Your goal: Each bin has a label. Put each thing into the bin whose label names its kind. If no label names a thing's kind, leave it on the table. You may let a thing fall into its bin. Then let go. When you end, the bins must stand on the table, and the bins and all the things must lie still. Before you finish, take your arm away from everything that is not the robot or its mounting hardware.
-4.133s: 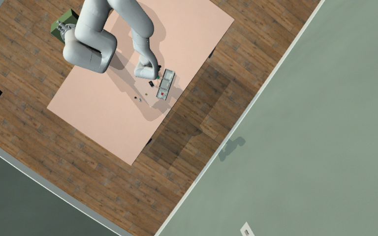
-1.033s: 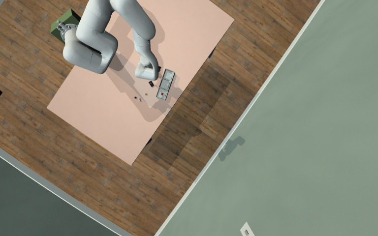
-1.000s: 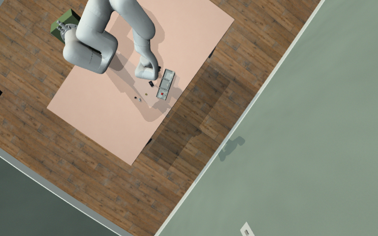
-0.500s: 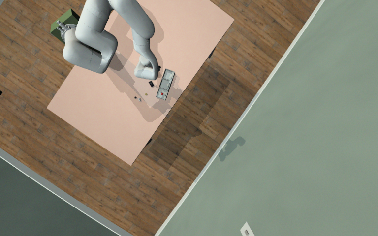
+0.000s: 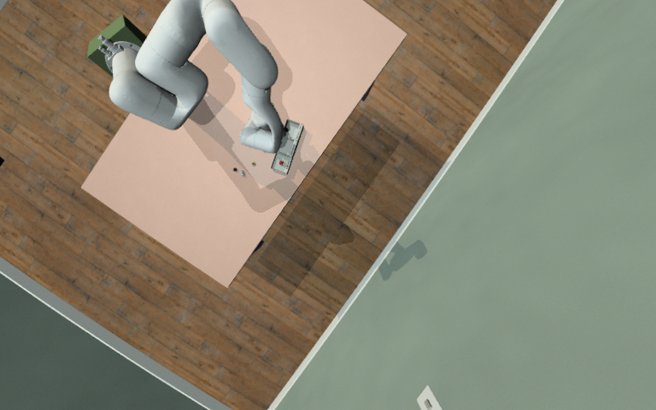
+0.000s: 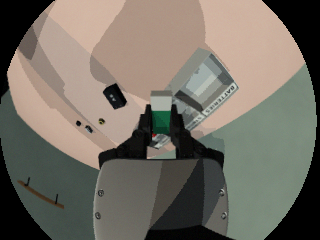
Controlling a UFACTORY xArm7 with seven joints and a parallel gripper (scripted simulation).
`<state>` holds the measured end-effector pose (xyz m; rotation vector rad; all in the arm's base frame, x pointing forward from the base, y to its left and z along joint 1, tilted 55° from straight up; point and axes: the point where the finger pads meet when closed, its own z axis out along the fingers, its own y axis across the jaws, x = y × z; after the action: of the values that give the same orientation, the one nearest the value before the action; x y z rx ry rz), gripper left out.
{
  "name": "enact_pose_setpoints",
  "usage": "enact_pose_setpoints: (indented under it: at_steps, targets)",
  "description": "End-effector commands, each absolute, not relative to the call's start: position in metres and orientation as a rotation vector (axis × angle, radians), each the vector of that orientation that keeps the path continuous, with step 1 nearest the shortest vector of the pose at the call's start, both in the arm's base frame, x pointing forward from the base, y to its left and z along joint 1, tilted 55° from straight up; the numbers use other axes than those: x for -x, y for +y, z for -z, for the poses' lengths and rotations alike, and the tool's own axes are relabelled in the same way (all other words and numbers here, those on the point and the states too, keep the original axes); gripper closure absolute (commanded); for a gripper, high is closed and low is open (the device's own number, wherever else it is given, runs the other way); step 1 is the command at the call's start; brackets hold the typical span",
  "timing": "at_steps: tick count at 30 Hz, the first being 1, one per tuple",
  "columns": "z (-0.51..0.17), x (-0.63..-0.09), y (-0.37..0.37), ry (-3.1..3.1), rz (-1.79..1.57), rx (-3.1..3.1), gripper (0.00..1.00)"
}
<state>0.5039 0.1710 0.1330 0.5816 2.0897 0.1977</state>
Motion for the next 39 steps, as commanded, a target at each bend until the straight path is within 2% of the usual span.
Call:
enact_pose_setpoints:
  at_steps: [1, 7, 13, 39]
  targets:
    - [-0.142, -0.510, 0.173, 2.077, -0.229, -0.671, 1.00]
    - [-0.171, -0.530, 0.171, 1.985, -0.382, -0.940, 1.00]
    - [-0.173, -0.532, 0.171, 1.880, -0.506, -1.180, 1.00]
    - [-0.165, -0.543, 0.170, 1.875, -0.510, -1.194, 1.00]
